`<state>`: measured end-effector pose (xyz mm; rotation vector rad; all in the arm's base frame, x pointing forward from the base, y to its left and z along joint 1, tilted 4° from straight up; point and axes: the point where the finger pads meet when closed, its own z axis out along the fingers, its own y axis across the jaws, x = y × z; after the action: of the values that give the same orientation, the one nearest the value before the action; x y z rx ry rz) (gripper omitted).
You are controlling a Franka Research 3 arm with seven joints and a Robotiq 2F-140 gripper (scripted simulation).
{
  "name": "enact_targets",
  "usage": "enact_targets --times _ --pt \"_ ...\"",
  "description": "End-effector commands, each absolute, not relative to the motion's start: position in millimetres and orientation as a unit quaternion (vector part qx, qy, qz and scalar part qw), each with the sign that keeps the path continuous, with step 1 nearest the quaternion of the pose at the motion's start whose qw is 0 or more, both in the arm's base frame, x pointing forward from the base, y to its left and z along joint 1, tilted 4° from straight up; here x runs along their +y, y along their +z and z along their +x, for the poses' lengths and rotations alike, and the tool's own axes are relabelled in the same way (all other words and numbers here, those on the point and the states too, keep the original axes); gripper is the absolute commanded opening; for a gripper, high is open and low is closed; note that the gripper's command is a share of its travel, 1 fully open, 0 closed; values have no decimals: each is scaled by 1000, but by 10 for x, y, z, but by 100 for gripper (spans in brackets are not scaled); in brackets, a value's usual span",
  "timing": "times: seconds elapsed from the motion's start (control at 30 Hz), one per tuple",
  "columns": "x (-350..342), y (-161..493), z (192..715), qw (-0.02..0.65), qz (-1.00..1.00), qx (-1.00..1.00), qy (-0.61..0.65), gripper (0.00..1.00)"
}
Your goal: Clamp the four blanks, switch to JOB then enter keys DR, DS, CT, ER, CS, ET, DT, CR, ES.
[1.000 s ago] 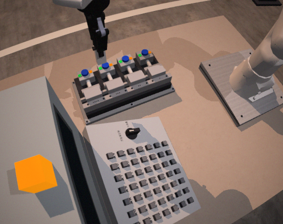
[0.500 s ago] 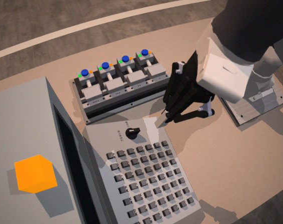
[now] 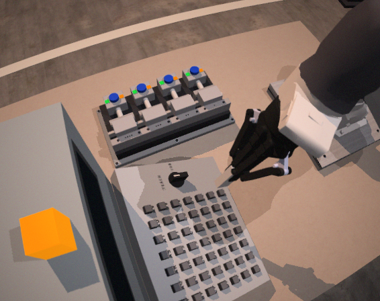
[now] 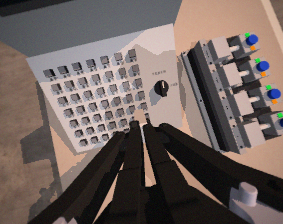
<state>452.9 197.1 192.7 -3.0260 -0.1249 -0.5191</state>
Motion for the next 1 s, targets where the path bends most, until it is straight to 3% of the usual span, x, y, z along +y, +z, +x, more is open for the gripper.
enact_targets --times 0.0,0.2,0.23,0.97 --pt "1646 1671 4871 41 -976 -68 -205 0" --pt "1307 1390 5017 41 -976 -68 -205 0" --pt "1307 1390 5017 41 -976 -68 -205 33" --pt "1307 1390 5017 41 -976 -68 -205 33"
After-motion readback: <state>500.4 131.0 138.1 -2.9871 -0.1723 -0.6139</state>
